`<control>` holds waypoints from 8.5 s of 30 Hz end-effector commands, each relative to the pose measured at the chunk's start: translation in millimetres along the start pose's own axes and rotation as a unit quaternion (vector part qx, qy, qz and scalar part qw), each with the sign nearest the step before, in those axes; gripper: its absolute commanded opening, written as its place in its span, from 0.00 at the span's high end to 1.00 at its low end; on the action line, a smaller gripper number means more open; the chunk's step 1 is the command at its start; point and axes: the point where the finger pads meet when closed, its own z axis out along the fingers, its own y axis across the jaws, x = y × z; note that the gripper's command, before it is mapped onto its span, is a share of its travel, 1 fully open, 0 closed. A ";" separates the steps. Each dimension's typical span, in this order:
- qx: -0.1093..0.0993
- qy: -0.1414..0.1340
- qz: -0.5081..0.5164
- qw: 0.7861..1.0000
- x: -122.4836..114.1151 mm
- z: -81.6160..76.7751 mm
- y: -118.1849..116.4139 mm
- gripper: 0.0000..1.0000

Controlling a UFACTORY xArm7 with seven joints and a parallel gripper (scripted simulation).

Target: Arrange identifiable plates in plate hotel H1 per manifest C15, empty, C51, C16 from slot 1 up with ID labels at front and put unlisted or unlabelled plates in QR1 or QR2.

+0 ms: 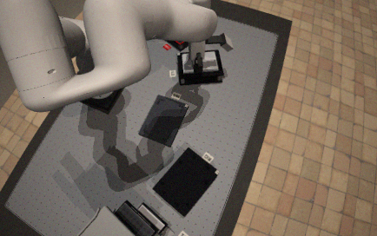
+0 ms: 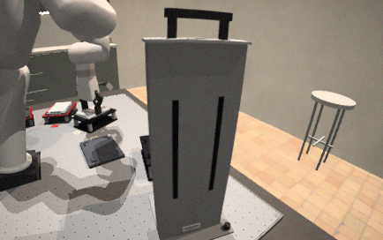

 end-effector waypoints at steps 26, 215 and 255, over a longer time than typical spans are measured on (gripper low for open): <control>0.000 0.001 0.000 1.000 1.1 -11.5 -0.3 1.00; 0.001 0.002 0.508 0.861 24.1 -202.5 157.0 1.00; 0.001 0.001 0.891 0.454 -13.1 -202.5 321.4 1.00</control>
